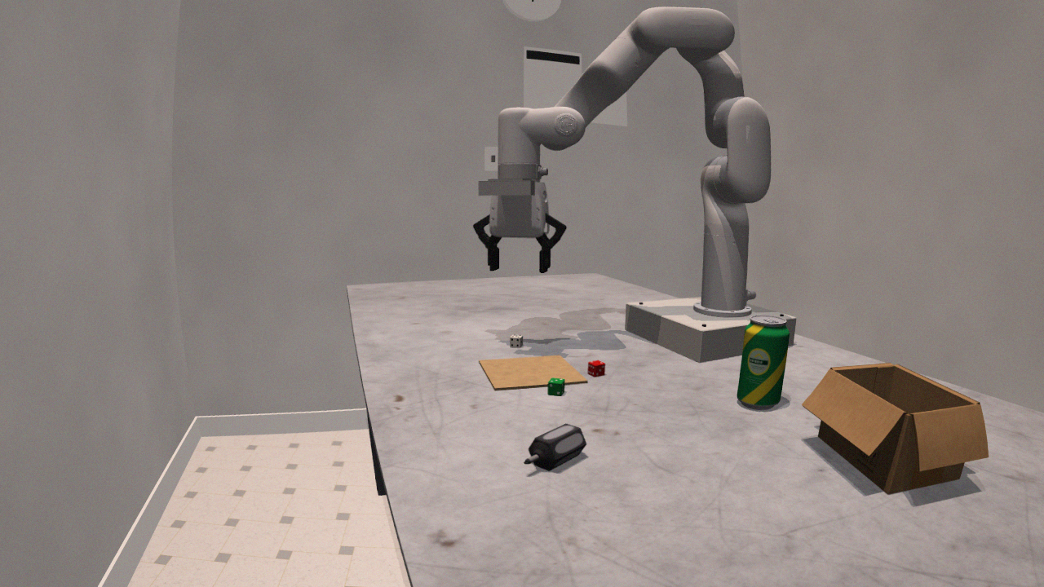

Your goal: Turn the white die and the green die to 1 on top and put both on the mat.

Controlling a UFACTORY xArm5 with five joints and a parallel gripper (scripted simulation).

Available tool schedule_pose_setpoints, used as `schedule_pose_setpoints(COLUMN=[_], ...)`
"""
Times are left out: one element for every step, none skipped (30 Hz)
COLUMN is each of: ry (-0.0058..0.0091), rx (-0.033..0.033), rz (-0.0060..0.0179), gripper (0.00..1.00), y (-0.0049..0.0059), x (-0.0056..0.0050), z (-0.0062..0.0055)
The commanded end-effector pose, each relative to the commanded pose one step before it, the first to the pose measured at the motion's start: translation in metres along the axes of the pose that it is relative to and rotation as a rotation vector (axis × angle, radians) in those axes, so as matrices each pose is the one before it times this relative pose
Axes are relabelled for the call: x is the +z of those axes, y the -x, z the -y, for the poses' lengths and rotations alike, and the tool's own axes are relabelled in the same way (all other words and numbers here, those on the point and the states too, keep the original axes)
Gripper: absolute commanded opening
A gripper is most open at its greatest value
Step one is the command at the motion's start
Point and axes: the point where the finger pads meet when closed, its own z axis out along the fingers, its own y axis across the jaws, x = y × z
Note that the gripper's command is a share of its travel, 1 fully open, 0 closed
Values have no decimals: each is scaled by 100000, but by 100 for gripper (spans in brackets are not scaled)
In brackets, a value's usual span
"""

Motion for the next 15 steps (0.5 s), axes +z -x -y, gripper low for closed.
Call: schedule_pose_setpoints(ry=[308,0,0,0,0,0,0,0,0,0,0,0,0,0,0], rx=[14398,4606,658,3802,2133,3480,2878,192,5431,1663,0,0,7555,3838,2107], rz=[-156,0,0,0,0,0,0,0,0,0,0,0,0,0,0], gripper=[100,100,100,100,100,100,100,100,100,100,100,100,100,100,100], y=[-57,-5,-1,-4,-2,-3,-2,0,-4,-1,0,0,-4,-2,-1], x=[363,153,22,126,71,116,96,6,180,55,0,0,251,127,70], z=[-127,-3,0,-2,-1,-1,0,0,0,0,0,0,2,1,1])
